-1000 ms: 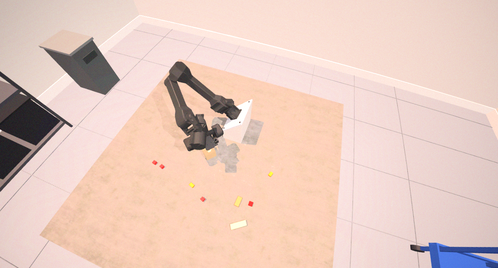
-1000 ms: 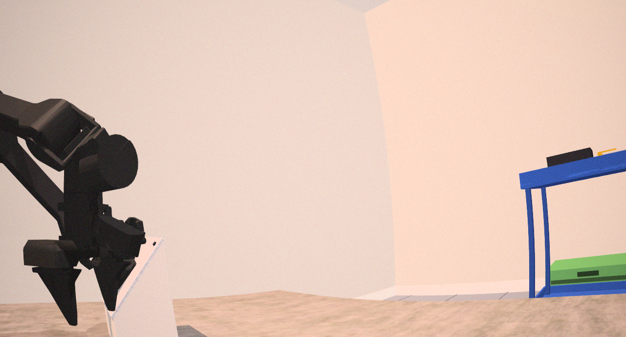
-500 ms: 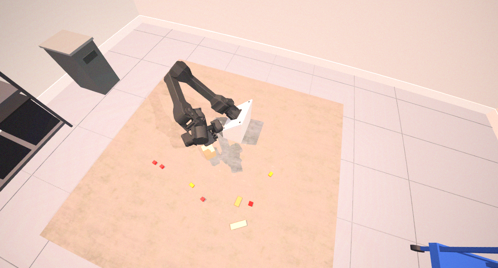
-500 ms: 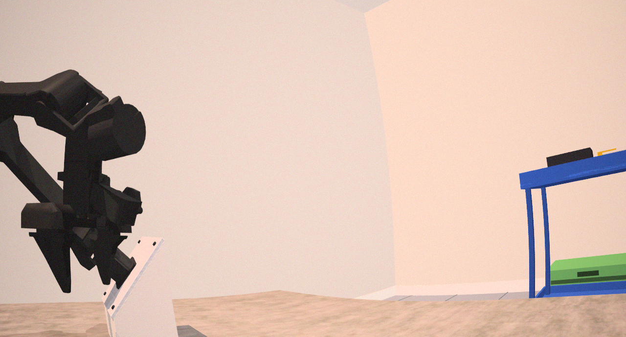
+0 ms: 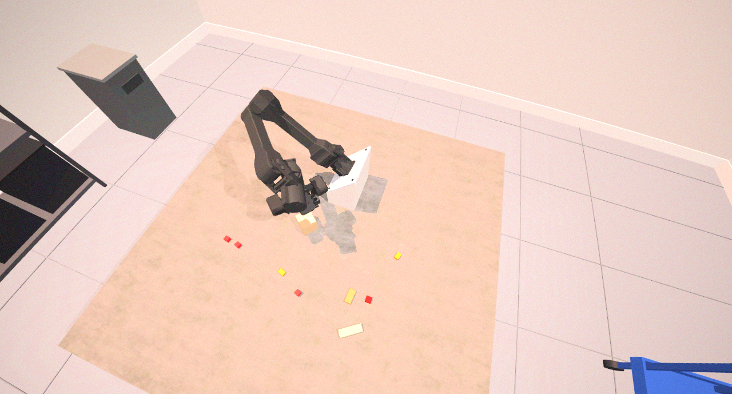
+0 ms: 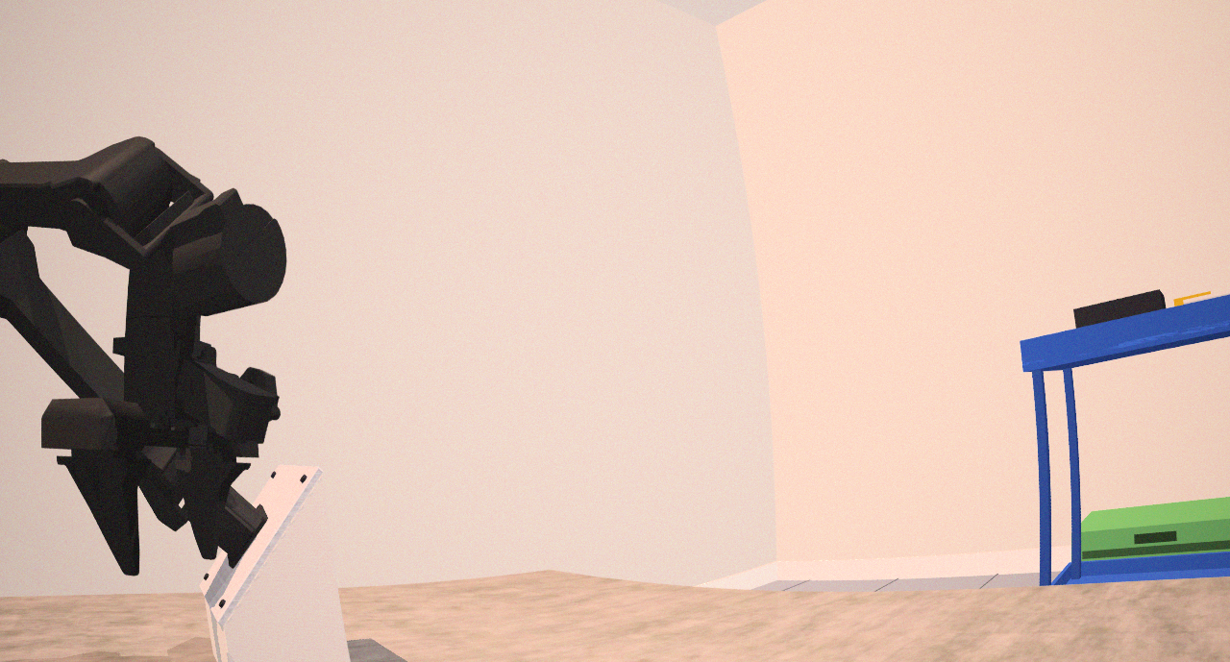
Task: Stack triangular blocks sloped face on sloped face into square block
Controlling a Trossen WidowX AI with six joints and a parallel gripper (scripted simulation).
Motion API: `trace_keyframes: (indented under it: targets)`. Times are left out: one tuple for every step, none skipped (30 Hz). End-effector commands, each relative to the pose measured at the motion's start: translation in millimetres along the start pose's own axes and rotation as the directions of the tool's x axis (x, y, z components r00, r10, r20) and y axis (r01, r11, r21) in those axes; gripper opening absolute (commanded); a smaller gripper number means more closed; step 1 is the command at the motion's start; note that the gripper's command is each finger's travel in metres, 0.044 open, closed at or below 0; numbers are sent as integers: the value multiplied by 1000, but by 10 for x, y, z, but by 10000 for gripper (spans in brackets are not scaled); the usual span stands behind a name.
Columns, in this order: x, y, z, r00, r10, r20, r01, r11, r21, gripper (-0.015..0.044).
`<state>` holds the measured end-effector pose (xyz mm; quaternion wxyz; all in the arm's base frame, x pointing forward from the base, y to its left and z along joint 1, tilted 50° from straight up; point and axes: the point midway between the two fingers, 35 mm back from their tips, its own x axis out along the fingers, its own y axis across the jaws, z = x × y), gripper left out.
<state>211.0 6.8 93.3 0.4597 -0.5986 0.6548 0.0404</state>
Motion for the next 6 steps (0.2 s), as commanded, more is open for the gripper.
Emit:
trace_keyframes:
  targets:
    - [0,1,-2,1000,-1,0,1,1000,-7,440]
    - [0,1,-2,1000,-1,0,1,1000,-7,440]
    - [0,1,-2,1000,-1,0,1,1000,-7,440]
    - [0,1,-2,1000,-1,0,1,1000,-7,440]
    - [0,1,-2,1000,-1,0,1,1000,-7,440]
    - [0,1,-2,1000,-1,0,1,1000,-7,440]
